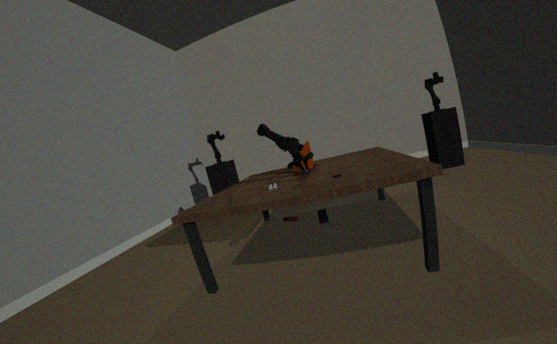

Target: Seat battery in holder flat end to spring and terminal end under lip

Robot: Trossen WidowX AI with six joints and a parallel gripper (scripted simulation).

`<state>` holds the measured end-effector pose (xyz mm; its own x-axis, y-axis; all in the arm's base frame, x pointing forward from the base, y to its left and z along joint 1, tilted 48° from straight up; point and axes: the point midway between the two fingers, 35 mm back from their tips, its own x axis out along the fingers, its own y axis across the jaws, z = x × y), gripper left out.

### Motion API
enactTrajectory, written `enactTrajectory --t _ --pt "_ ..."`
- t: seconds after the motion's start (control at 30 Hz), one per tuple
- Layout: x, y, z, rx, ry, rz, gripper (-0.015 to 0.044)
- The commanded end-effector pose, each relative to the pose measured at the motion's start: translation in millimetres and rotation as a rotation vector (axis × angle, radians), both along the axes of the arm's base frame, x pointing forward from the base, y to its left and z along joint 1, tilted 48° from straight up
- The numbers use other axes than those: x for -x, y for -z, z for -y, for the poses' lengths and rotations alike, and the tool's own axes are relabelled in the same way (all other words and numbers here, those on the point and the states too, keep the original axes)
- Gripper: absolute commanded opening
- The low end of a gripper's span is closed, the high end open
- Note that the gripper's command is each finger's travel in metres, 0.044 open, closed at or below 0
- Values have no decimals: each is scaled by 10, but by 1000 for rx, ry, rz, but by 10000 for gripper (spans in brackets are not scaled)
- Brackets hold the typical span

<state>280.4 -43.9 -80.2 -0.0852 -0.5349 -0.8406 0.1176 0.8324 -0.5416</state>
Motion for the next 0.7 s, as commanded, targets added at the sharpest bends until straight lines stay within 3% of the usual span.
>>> enactTrajectory --t 0.0,0.67 --pt "43 20 29 0 3 -17 66" --pt "-60 0 30 0 -8 0 66"
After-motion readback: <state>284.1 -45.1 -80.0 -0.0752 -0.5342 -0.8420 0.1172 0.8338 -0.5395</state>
